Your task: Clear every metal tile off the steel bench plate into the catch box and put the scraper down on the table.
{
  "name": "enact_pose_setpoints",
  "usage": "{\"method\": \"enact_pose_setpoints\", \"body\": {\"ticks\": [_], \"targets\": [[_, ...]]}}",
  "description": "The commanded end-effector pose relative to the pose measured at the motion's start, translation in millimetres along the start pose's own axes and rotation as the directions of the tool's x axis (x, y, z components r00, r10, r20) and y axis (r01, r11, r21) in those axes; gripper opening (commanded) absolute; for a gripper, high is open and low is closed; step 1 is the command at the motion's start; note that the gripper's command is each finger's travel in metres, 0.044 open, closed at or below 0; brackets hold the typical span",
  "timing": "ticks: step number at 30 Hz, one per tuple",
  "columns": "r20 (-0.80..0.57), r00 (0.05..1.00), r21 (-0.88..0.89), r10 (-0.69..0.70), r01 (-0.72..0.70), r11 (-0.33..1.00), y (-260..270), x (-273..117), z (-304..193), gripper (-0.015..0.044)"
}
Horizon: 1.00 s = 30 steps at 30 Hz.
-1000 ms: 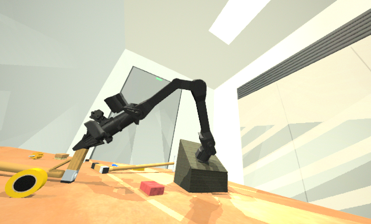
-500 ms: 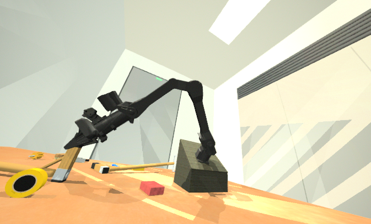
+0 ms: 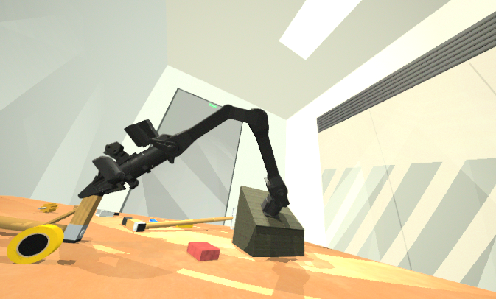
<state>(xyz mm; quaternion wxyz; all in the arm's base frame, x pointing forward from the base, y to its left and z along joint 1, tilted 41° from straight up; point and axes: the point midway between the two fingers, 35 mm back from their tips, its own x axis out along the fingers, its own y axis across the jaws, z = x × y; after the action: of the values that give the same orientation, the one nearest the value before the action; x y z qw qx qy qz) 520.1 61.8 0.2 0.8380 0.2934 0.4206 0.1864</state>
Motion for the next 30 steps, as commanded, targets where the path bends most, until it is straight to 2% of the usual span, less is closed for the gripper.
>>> {"method": "enact_pose_setpoints", "body": {"ticks": [1, 30], "targets": [[0.001, 1.0, 0.0, 0.001, -0.001, 1.0, 0.2, -0.6, 0.0, 0.0], [0.006, 1.0, 0.0, 0.0, 0.0, 1.0, -1.2, -11.9, -9.5, 0.0]]}}
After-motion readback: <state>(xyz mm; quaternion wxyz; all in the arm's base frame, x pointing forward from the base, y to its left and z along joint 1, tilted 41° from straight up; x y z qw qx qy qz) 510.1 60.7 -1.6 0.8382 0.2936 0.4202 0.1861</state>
